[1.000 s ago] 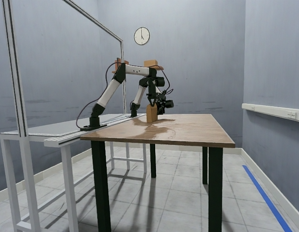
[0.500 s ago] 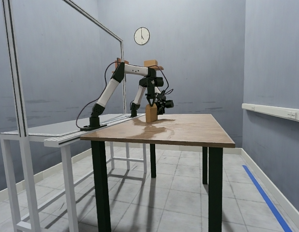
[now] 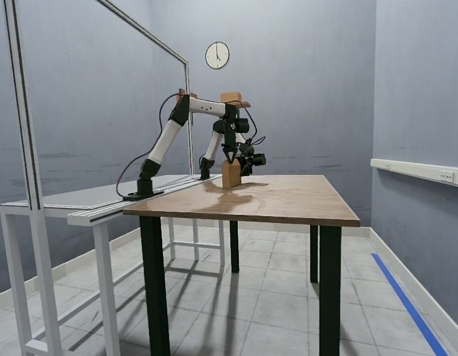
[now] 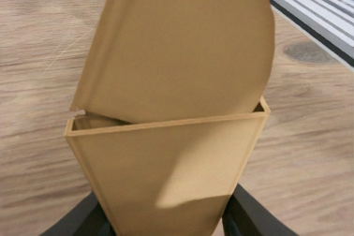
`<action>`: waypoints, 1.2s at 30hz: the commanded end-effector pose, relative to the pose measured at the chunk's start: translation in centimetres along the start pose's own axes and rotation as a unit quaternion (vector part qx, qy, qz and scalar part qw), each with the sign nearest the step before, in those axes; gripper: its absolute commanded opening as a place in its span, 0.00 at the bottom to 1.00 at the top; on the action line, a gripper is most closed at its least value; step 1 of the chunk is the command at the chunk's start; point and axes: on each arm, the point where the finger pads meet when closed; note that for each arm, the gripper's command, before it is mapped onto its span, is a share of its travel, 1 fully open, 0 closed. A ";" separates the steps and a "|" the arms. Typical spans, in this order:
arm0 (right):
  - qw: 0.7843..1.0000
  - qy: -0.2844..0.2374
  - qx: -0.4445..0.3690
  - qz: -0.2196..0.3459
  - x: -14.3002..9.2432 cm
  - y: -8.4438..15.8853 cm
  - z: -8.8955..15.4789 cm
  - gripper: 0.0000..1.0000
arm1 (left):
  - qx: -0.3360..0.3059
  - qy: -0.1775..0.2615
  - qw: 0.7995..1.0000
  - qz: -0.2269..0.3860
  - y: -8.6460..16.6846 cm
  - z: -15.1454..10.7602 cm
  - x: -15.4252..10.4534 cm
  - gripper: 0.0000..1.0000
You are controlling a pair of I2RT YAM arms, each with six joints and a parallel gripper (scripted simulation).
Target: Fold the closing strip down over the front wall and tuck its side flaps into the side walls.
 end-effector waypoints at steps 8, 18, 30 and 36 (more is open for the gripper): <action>1.000 -0.007 -0.002 0.000 -1.1 1.3 -0.3 0.01 | 0.020 -0.005 1.000 -0.003 -1.5 0.1 -0.3 0.45; 1.000 -0.009 -0.001 -0.001 -0.8 1.8 -0.2 0.01 | 0.020 -0.005 1.000 -0.003 -1.5 0.1 -0.3 0.45; 1.000 -0.011 -0.001 -0.003 -0.2 2.2 0.0 0.01 | 0.023 -0.006 1.000 -0.003 -1.6 0.3 -0.3 0.45; 1.000 -0.010 -0.001 -0.003 0.2 2.4 0.0 0.01 | 0.023 -0.006 1.000 -0.003 -1.6 0.3 -0.3 0.45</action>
Point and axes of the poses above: on each arm, the point where the finger pads meet when closed, its own x axis out along the fingers, its own z axis across the jaws, y = z × x, and after that the axes turned 7 degrees about x, right-handed
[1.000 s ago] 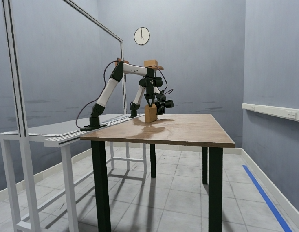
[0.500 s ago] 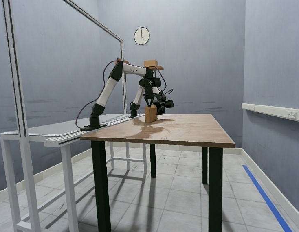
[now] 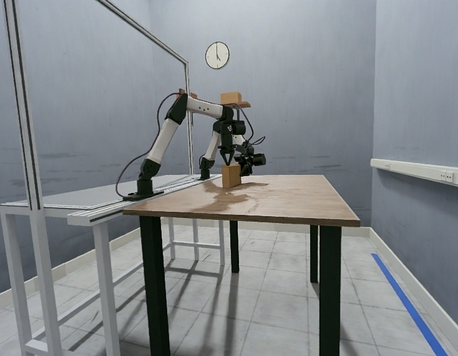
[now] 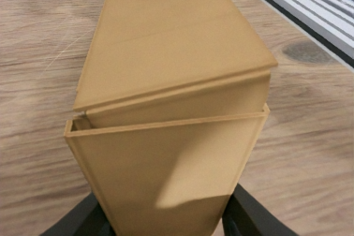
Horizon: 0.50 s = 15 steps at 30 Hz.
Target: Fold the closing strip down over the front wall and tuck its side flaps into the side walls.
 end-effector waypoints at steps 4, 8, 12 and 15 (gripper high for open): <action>1.000 -0.012 0.001 -0.005 -1.0 0.8 -0.1 0.01 | 0.023 -0.007 1.000 -0.003 -1.6 0.3 -0.4 0.45; 1.000 -0.009 0.001 -0.004 -0.3 0.8 0.0 0.01 | 0.023 -0.007 1.000 -0.003 -1.6 0.3 -0.4 0.45; 1.000 -0.003 0.001 0.001 0.5 1.0 0.0 0.01 | 0.023 -0.007 1.000 -0.004 -1.6 0.3 -0.4 0.45; 1.000 -0.002 0.000 0.003 1.0 1.1 0.1 0.01 | 0.023 -0.007 1.000 -0.005 -1.7 0.3 -0.4 0.45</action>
Point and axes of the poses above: on each arm, the point where the finger pads meet when closed, its own x axis out along the fingers, its own z axis across the jaws, y = z × x, and after that the axes turned 7 degrees about x, right-handed
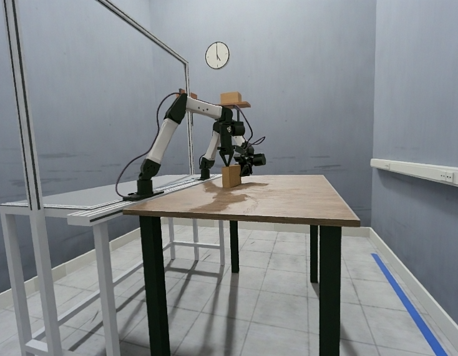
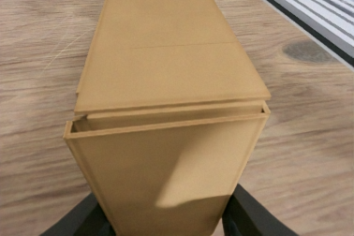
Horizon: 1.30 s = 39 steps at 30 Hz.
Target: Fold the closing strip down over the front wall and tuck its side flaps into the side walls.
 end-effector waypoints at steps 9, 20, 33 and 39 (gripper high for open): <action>1.000 0.017 -0.002 0.019 1.9 1.0 -0.1 0.01 | 0.024 -0.007 1.000 -0.008 -1.8 0.4 -0.4 0.45; 1.000 0.015 -0.002 0.018 2.0 1.0 0.0 0.01 | 0.024 -0.007 1.000 -0.008 -1.8 0.4 -0.4 0.45; 1.000 0.015 -0.002 0.018 2.0 1.0 0.0 0.01 | 0.024 -0.007 1.000 -0.008 -1.8 0.4 -0.4 0.45; 1.000 0.015 -0.002 0.018 2.0 1.0 0.0 0.01 | 0.024 -0.007 1.000 -0.008 -1.8 0.4 -0.4 0.45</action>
Point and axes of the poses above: on each arm, the point where the finger pads meet when closed, its own x axis out along the fingers, its own z axis across the jaws, y = z × x, and after that the axes turned 7 degrees about x, right-handed
